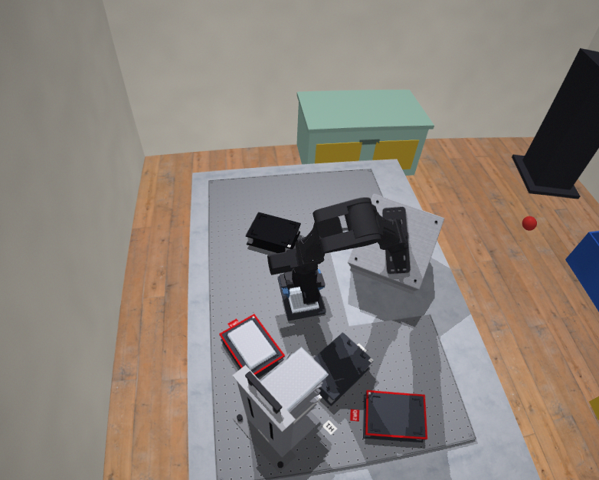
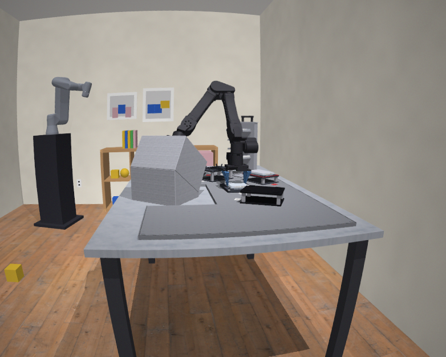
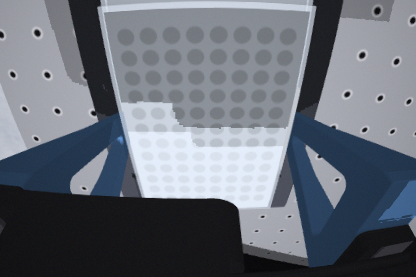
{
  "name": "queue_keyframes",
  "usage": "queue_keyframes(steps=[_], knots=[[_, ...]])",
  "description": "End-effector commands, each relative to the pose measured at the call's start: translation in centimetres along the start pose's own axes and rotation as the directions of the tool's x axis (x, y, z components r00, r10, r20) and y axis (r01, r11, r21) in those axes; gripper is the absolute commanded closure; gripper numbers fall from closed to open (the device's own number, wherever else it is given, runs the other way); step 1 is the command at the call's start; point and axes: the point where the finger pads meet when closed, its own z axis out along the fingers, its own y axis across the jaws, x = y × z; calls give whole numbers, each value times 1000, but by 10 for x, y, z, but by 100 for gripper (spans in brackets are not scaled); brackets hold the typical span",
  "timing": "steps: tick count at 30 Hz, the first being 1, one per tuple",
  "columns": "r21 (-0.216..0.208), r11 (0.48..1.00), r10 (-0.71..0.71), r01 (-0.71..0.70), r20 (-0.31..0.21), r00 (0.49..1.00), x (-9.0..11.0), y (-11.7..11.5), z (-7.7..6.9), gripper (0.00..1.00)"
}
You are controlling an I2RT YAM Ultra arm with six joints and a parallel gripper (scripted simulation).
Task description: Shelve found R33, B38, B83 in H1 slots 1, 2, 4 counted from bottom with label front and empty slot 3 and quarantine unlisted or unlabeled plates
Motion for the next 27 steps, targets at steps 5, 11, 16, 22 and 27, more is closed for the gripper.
queue_keyframes(steps=[5,11,16,22,27], knots=[[-2,1000,13,-13,1,1000,2,6,-9,14],[-1,1000,13,-13,2,1000,2,6,-15,14],[-1,1000,13,-13,2,1000,2,6,-18,14],[-1,1000,13,-13,2,1000,2,6,-24,14],[-1,1000,13,-13,2,1000,2,6,-29,14]])
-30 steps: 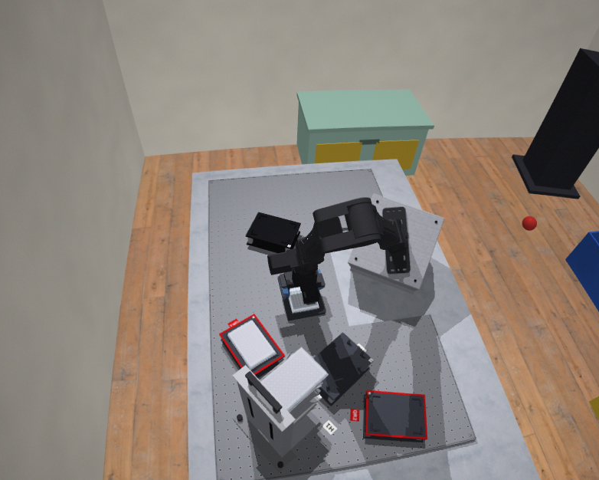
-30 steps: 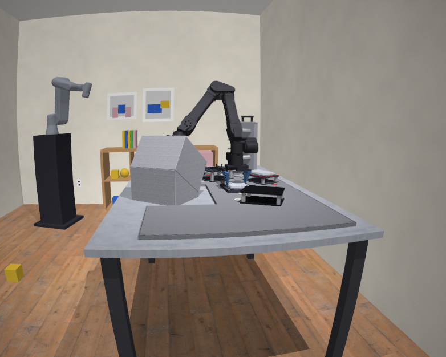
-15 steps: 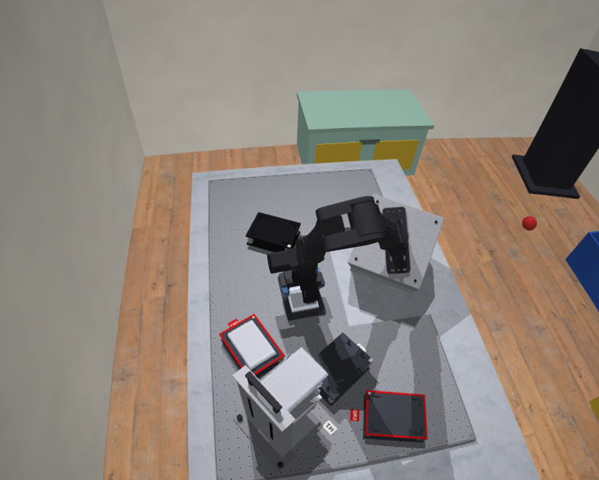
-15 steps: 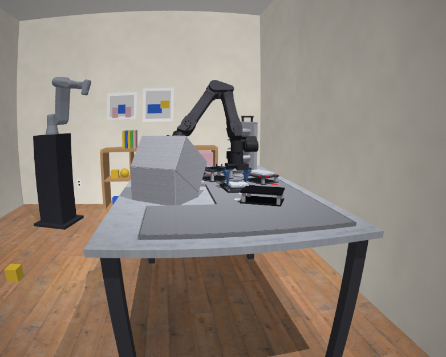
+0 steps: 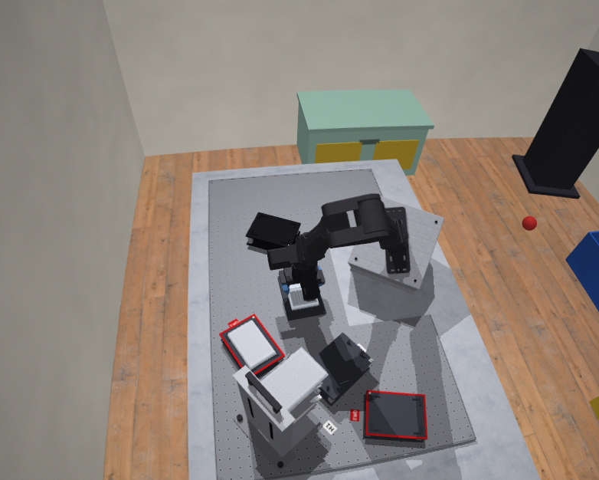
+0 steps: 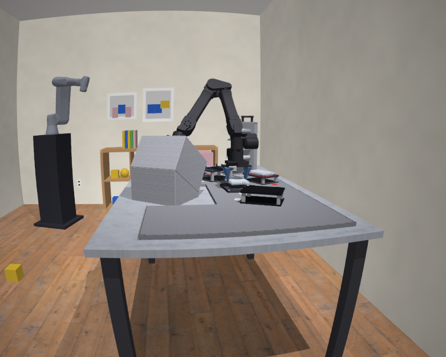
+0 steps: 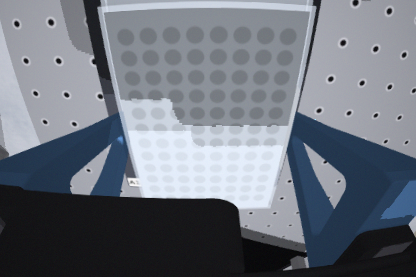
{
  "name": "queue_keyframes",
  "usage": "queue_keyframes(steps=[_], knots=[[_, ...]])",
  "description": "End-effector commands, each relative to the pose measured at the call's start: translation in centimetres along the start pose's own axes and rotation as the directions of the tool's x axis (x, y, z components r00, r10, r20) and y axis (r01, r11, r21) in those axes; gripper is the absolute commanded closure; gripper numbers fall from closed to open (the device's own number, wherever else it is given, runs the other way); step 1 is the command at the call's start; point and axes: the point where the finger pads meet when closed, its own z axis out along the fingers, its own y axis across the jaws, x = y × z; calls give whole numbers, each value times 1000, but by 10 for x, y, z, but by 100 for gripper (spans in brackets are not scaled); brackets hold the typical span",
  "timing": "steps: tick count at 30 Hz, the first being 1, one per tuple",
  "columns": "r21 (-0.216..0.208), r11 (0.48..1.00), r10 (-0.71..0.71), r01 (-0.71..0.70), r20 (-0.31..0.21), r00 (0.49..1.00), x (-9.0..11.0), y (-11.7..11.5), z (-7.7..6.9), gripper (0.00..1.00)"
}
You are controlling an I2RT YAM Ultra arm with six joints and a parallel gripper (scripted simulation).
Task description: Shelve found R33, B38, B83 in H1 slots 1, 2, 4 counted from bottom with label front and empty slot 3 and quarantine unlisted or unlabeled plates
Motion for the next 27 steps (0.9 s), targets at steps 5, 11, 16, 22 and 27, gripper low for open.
queue_keyframes(steps=[5,11,16,22,27], knots=[[-3,1000,15,-15,7,1000,2,6,-14,14],[9,1000,9,-9,6,1000,1,0,-20,14],[23,1000,1,-1,6,1000,1,-7,-27,14],[30,1000,-3,3,5,1000,0,-11,-33,14],[30,1000,-3,3,5,1000,0,-11,-37,14]])
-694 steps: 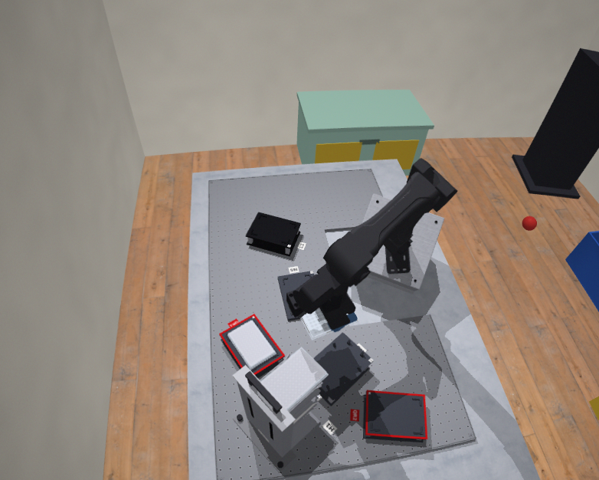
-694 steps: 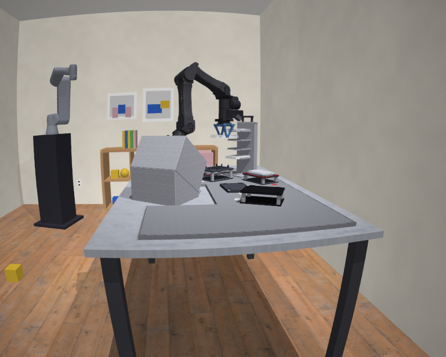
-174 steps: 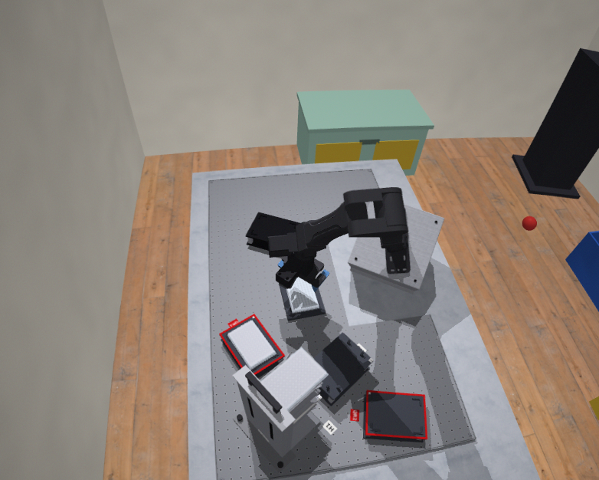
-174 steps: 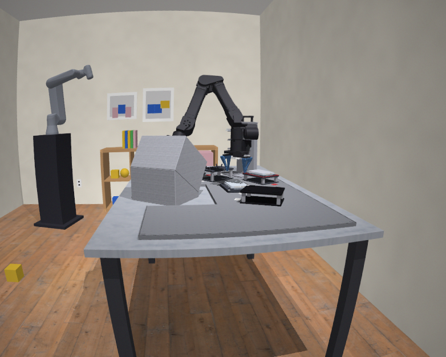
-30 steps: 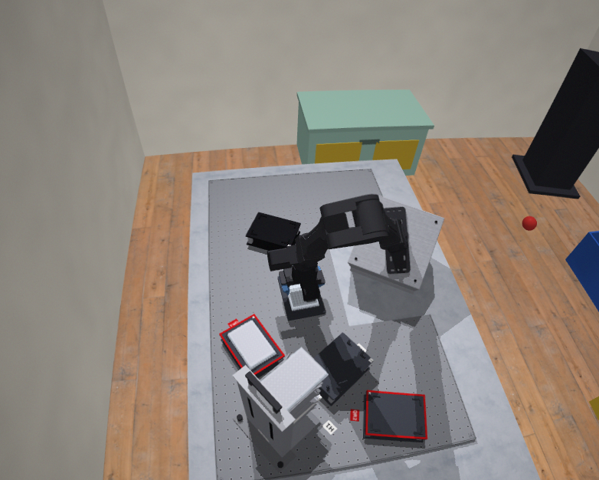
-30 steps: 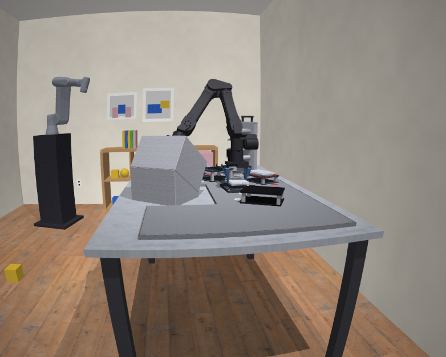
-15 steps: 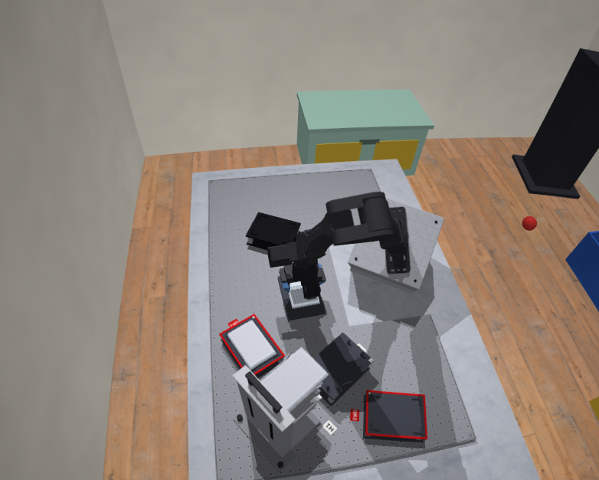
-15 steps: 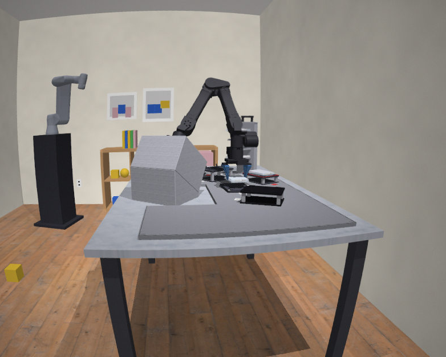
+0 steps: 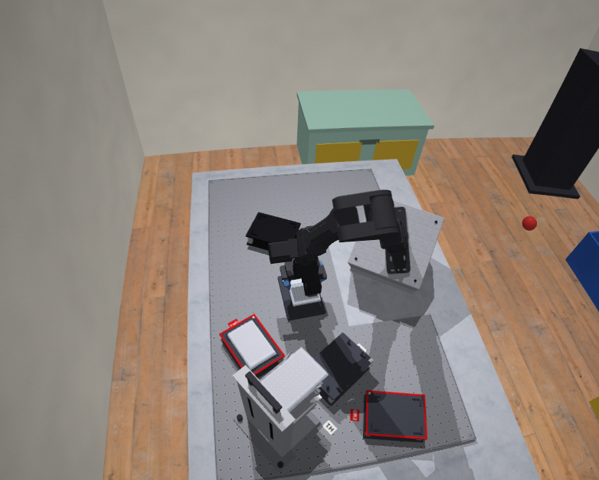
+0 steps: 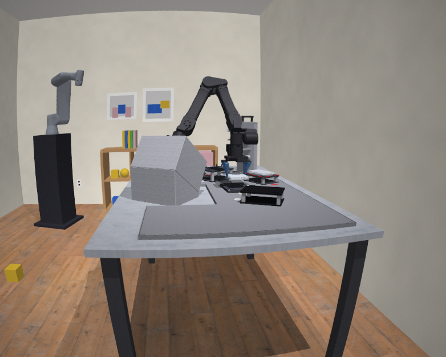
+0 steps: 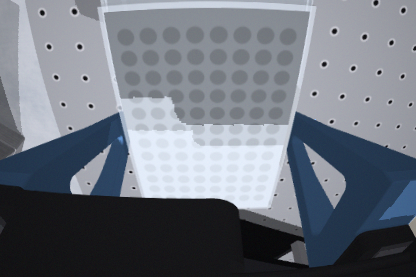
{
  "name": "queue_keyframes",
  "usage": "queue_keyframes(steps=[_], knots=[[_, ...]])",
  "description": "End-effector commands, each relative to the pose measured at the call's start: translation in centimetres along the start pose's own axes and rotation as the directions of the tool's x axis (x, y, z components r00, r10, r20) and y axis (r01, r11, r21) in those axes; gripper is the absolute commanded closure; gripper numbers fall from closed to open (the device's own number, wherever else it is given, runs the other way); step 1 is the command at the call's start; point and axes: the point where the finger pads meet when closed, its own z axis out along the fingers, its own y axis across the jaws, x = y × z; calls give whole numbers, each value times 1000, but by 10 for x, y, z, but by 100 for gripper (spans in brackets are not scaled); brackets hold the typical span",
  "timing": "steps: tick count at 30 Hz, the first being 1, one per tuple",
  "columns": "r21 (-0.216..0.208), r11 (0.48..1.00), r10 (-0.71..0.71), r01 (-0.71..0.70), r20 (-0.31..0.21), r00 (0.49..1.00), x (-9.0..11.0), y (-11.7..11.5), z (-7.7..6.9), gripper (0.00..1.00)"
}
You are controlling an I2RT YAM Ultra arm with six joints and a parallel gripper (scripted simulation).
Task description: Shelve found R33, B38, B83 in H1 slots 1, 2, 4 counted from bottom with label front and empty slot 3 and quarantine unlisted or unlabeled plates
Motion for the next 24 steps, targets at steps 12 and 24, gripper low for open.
queue_keyframes(steps=[12,24], knots=[[39,999,-6,6,5,1000,0,-14,-26,14],[39,999,-6,6,4,1000,0,-14,-36,14]])
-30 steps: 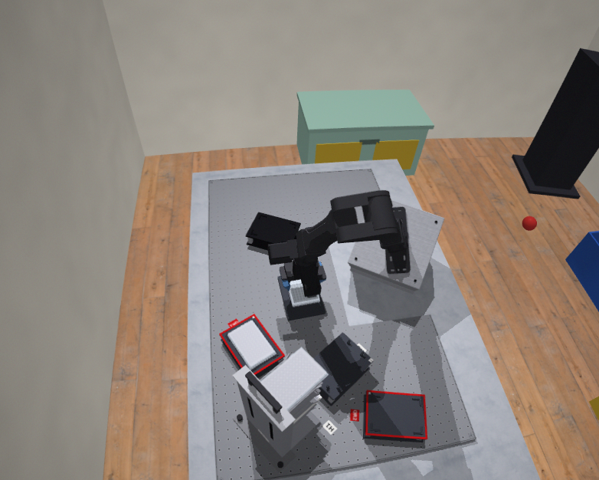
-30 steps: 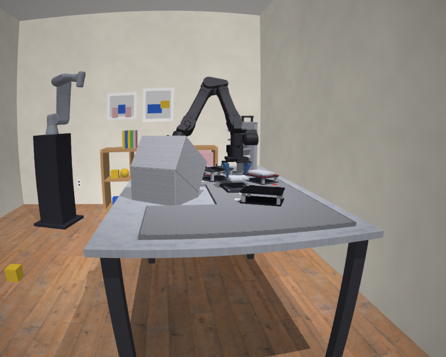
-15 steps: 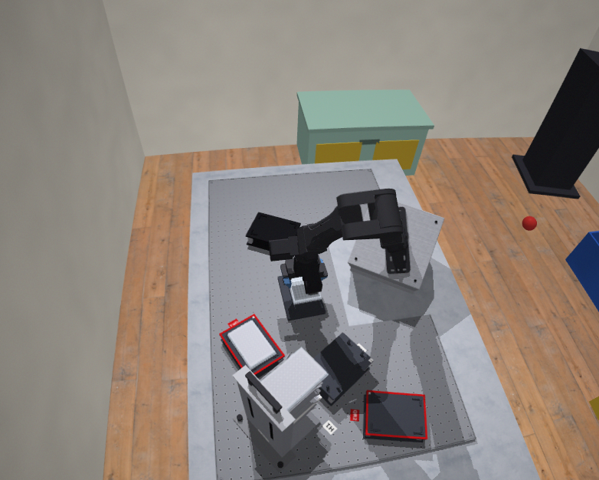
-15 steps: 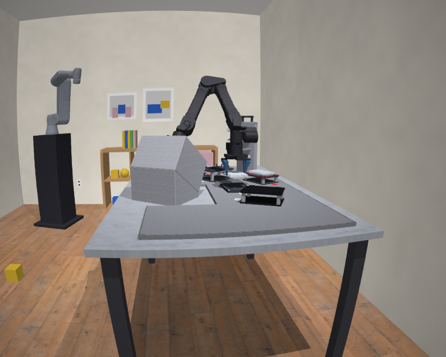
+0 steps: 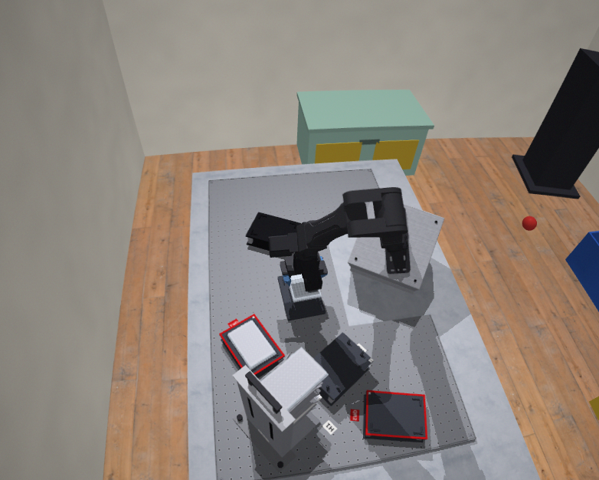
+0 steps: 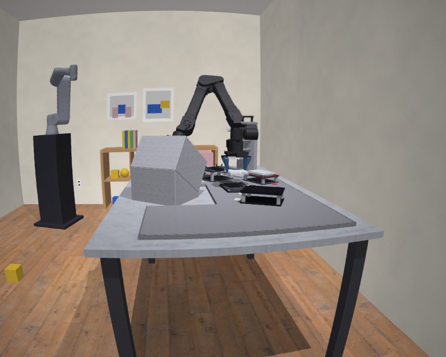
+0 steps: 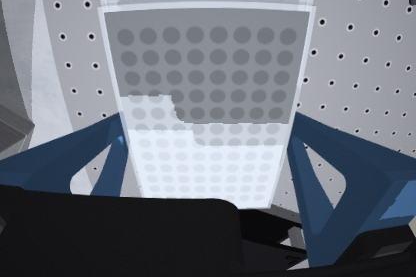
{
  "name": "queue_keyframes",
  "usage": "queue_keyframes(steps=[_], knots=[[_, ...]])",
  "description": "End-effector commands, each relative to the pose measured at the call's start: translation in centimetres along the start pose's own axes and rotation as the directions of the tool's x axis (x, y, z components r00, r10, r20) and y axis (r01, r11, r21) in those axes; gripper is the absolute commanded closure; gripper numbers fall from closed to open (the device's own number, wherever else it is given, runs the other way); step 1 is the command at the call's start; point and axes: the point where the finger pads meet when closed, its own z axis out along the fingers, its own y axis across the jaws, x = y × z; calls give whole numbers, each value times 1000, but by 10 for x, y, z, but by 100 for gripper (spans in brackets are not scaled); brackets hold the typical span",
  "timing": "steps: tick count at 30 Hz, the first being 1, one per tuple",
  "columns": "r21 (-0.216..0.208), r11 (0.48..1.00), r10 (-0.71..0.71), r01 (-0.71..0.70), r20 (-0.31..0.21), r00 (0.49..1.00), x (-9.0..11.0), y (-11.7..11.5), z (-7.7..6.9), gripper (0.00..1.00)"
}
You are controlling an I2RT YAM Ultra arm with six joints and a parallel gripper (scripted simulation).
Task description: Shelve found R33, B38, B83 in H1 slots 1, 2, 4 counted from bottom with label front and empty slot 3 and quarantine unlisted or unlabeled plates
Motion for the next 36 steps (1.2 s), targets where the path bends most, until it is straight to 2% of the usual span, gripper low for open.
queue_keyframes(steps=[1,4,6,21,23,36], knots=[[38,999,-7,7,5,1000,-1,-14,-17,14],[38,999,-7,7,4,1000,-1,-14,-25,14],[38,999,-7,7,4,1000,-1,-14,-25,14],[37,999,-8,8,1,1000,0,-12,-66,14],[37,999,-8,8,1,1000,0,-12,-66,14],[37,999,-8,8,-1,1000,0,-10,-101,14]])
